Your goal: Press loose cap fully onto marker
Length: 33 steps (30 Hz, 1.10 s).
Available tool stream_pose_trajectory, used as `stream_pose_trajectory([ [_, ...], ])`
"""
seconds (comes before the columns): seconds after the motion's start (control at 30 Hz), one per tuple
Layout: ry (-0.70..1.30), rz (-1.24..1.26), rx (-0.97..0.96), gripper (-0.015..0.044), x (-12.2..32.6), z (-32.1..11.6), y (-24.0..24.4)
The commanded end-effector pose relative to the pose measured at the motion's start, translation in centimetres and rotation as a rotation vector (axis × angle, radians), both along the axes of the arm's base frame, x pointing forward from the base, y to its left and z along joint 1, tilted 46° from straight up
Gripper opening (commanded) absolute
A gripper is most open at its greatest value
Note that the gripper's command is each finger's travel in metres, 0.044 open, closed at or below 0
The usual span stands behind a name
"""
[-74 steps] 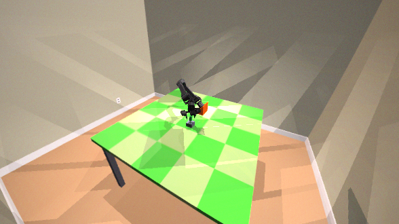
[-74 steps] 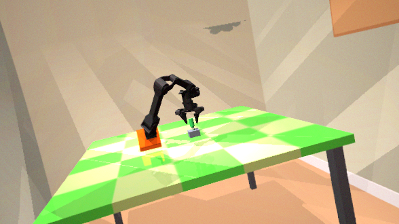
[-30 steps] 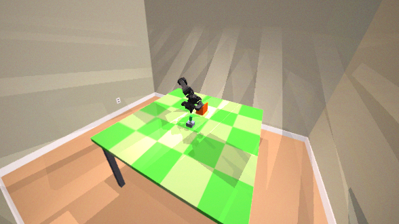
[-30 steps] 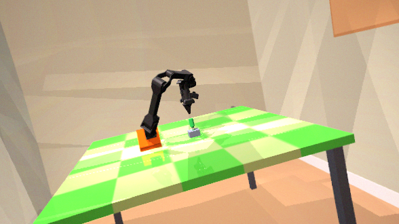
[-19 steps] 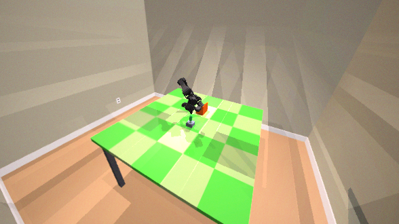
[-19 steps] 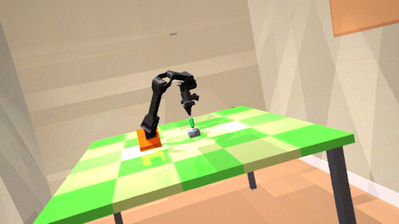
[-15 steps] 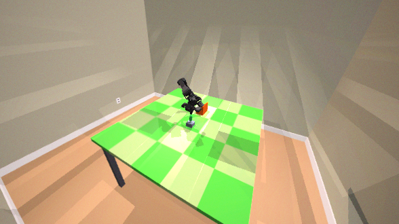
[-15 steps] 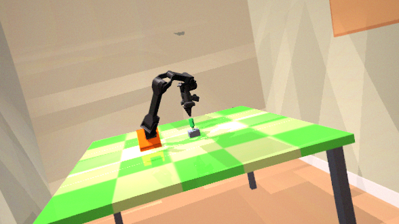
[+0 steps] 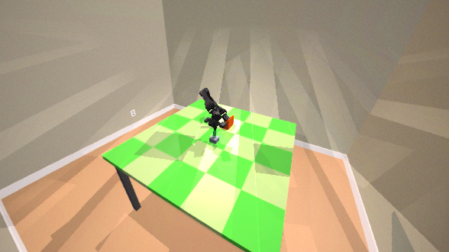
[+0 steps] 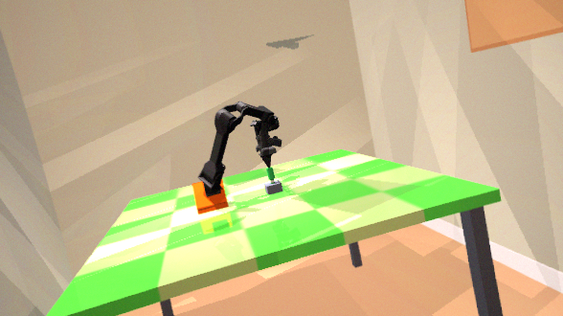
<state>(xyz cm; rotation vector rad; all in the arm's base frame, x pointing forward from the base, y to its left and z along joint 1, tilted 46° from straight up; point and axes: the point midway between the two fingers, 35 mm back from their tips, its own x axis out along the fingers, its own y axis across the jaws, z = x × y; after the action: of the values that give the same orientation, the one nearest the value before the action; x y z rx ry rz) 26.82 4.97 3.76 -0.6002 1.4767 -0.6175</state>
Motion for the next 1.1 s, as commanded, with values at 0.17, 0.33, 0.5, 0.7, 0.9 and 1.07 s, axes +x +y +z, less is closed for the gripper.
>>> stream_pose_trajectory([
  [0.17, -0.004, -0.002, 0.002, 0.0000, 0.1, -0.1, -0.1],
  [0.33, 0.016, 0.029, 0.001, 0.0000, 0.4, 2.0, 2.2],
  [0.5, 0.050, 0.081, -0.006, 0.0000, 0.1, 6.0, 6.1],
  [0.7, 0.051, 0.083, -0.006, 0.0053, 0.0, 6.1, 6.3],
  [0.9, 0.051, 0.083, -0.006, 0.0210, 0.0, 6.1, 6.3],
  [1.07, 0.051, 0.083, -0.006, 0.0341, 0.0, 6.1, 6.3],
])
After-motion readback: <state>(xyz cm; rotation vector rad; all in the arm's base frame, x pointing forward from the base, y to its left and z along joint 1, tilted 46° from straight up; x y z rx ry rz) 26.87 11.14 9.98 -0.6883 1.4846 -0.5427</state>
